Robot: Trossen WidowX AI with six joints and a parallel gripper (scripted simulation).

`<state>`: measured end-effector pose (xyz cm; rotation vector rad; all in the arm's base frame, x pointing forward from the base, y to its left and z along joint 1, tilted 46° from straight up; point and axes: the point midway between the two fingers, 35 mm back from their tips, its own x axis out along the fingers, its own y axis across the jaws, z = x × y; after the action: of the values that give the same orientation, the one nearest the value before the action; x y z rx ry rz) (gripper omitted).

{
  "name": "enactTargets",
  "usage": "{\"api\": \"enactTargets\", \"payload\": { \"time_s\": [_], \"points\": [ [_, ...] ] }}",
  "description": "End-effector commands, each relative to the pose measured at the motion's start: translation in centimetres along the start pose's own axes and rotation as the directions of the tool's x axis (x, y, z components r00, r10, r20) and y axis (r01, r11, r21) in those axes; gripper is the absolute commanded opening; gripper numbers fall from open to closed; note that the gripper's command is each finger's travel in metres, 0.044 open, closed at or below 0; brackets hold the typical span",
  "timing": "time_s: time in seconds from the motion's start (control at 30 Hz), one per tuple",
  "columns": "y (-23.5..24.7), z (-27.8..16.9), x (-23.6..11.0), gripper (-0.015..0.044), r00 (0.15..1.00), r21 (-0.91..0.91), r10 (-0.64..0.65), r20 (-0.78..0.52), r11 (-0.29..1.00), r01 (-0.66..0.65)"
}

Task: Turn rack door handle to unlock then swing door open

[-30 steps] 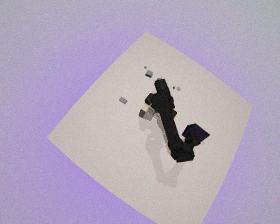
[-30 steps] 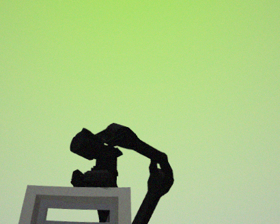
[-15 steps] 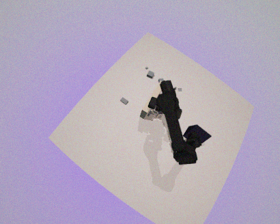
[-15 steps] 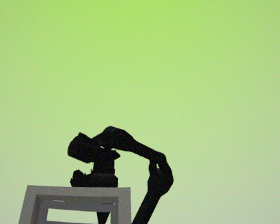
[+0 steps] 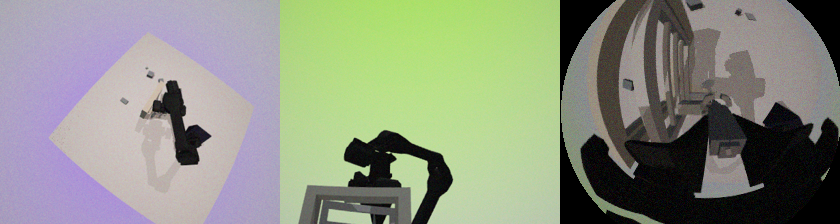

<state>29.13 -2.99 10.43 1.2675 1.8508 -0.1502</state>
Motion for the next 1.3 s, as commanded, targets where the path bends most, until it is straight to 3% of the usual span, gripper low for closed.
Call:
{"api": "enactTargets", "payload": {
  "time_s": [0.0, 0.67, 1.27],
  "points": [
    [-0.3, 0.2, 0.0, 0.0023, 1.000, -0.083, 0.006, 0.008, 0.997, -0.006],
    [-4.0, 1.9, 0.0, 0.0023, 1.000, -0.382, 0.005, 0.009, 0.924, -0.001],
    [-7.1, 4.5, 0.0, 0.0023, 1.000, -0.627, 0.004, 0.011, 0.779, 0.004]
  ]
}}
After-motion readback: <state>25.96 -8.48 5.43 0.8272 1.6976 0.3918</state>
